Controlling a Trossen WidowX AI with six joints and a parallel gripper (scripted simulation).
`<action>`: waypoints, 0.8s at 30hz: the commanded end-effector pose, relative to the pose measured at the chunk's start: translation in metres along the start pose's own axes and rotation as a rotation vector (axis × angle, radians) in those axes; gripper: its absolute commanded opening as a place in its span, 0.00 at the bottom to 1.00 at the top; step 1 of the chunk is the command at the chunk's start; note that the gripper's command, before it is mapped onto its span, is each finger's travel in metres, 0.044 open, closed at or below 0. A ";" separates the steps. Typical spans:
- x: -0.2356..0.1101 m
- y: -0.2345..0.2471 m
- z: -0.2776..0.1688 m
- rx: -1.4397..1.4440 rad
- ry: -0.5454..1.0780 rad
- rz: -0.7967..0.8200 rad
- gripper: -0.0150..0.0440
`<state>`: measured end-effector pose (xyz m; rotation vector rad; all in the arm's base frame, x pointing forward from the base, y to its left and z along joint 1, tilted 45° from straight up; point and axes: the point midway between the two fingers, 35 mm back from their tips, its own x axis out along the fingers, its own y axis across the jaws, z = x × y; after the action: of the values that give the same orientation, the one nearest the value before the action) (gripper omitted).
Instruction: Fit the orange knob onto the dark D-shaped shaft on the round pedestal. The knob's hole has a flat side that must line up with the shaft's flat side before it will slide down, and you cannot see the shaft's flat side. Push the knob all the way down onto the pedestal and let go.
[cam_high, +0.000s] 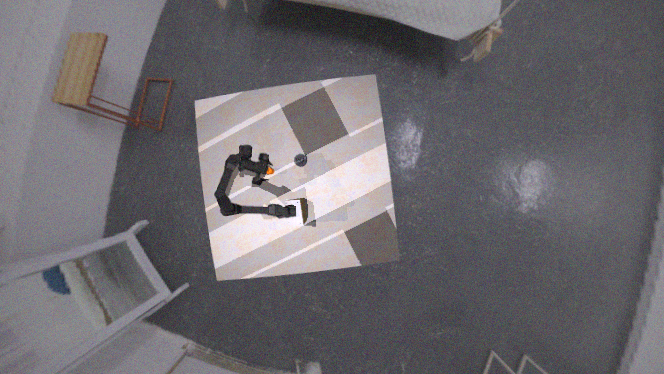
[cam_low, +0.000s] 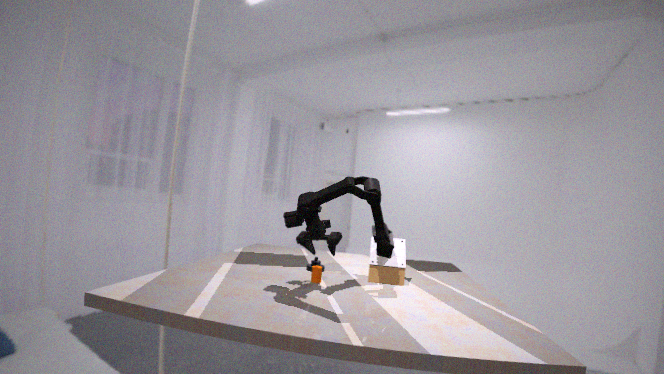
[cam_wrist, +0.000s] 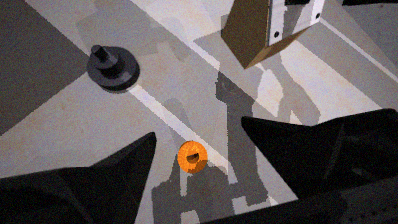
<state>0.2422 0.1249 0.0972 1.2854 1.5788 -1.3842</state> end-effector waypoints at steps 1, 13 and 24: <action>-0.014 0.002 -0.001 -0.022 0.331 0.051 1.00; -0.030 0.004 -0.002 -0.043 0.537 0.117 1.00; -0.029 0.004 -0.002 -0.750 0.471 0.308 1.00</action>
<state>0.2543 0.1187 0.1229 1.5406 1.8575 -0.5600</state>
